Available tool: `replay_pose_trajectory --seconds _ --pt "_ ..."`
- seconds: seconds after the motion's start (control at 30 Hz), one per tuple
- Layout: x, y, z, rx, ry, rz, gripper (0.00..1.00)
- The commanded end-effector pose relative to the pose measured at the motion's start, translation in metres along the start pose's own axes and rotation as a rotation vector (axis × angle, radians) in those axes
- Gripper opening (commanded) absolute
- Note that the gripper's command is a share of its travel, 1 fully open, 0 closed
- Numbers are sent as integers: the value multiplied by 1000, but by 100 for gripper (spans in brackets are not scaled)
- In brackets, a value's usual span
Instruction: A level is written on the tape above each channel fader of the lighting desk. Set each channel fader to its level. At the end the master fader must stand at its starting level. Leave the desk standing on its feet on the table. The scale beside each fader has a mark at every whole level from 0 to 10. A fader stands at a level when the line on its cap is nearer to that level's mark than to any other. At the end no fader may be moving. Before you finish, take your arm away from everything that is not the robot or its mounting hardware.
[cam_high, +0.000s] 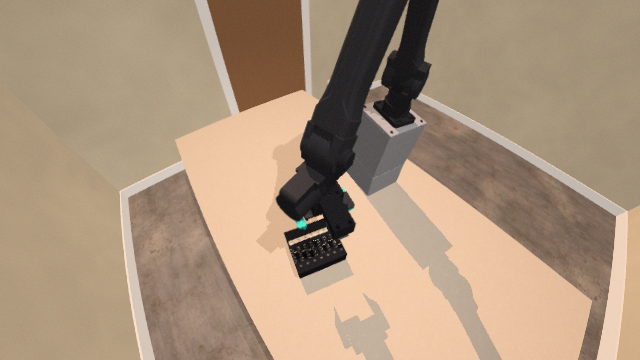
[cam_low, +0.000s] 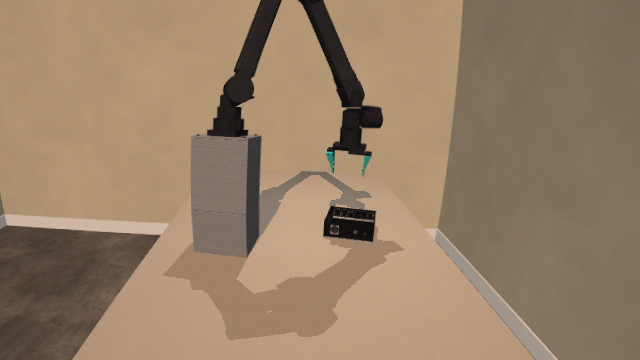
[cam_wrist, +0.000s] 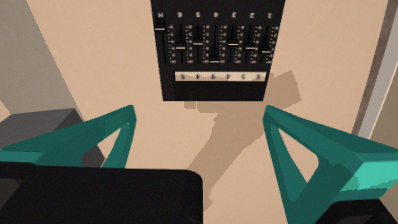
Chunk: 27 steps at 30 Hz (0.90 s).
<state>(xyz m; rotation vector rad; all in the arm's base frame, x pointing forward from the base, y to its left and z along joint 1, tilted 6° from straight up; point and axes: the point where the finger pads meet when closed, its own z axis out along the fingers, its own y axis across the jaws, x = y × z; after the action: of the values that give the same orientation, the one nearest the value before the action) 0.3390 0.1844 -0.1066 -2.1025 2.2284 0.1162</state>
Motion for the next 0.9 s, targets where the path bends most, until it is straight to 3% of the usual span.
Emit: replay_pose_trajectory --seconds 0.0,0.07,0.87 --pt "-1 -2 0 -10 2 -9 100" --pt "-4 -7 -5 11 -10 -10 100" --pt "-4 -7 -5 11 -10 -10 100"
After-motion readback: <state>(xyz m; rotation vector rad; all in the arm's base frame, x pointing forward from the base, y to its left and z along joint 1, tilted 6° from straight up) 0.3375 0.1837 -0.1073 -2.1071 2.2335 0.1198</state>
